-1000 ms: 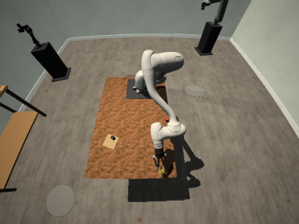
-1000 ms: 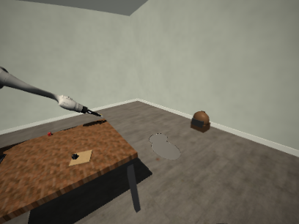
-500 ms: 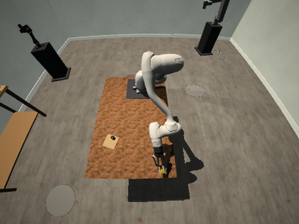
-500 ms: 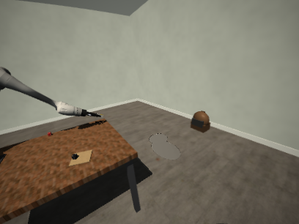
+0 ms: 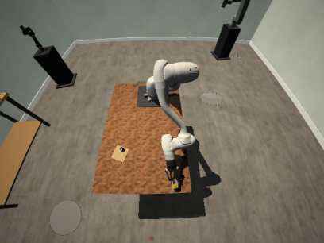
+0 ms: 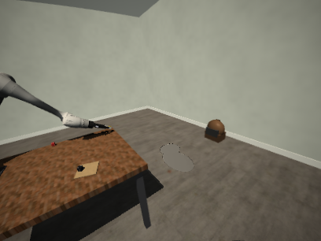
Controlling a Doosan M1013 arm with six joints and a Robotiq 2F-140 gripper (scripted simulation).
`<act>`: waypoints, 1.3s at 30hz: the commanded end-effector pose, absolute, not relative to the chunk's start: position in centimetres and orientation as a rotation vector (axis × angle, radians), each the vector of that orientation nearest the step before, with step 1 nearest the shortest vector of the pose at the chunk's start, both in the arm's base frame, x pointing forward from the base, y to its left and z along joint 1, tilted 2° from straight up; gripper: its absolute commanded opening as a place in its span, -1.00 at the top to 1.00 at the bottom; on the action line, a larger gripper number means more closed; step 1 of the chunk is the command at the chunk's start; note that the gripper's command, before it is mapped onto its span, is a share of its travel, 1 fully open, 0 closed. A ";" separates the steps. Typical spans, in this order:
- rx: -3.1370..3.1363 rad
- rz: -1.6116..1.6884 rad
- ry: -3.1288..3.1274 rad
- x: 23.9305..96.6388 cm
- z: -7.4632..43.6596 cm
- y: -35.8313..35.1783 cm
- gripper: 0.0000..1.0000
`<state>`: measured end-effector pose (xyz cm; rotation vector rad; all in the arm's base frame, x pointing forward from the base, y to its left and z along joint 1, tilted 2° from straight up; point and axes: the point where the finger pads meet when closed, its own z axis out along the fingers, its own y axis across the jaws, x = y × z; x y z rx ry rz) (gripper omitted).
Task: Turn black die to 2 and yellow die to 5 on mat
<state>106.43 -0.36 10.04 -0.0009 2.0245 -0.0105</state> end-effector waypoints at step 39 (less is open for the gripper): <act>-0.001 -0.011 2.024 106.6 6.8 -0.4 0.51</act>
